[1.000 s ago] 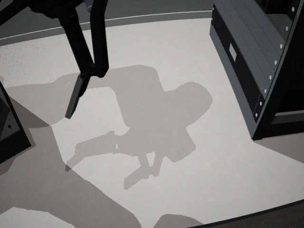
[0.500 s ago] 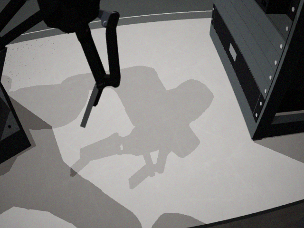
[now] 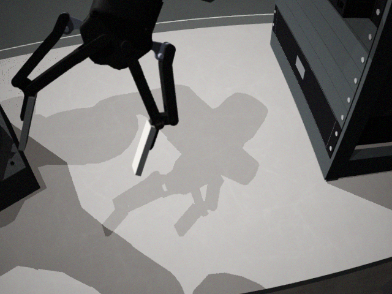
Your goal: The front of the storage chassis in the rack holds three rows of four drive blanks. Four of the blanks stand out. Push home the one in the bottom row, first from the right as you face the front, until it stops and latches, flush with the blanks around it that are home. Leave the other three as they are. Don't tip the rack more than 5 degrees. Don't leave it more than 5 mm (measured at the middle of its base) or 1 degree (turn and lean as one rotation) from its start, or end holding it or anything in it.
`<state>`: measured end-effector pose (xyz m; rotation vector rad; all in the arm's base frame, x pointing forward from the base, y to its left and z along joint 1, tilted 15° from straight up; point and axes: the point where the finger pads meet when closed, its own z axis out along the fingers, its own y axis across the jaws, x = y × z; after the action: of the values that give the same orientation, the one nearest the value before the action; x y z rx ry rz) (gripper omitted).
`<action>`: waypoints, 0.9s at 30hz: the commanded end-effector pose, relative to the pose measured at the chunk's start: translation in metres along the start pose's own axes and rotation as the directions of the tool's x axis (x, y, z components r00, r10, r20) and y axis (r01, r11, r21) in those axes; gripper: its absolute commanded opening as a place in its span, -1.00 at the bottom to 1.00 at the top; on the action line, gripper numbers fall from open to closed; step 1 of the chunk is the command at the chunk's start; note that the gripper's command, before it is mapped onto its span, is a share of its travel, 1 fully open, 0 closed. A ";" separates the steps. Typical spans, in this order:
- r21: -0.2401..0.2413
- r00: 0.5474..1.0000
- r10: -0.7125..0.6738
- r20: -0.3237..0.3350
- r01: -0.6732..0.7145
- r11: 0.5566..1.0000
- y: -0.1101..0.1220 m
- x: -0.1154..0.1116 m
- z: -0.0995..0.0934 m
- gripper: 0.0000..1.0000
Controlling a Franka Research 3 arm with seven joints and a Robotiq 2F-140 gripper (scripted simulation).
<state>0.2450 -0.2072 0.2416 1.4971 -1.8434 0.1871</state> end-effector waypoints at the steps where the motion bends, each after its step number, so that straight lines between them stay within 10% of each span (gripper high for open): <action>1: 0.037 0.996 -0.077 -0.054 0.079 0.996 -0.022 -0.006 0.006 1.00; 15: 0.058 0.896 -0.331 -0.297 0.362 0.930 -0.078 -0.046 0.034 1.00; 27: -0.011 0.609 -0.533 -0.587 0.653 0.758 -0.130 -0.088 0.052 1.00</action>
<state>0.3244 -0.2036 0.1155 1.8802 -0.9091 0.3570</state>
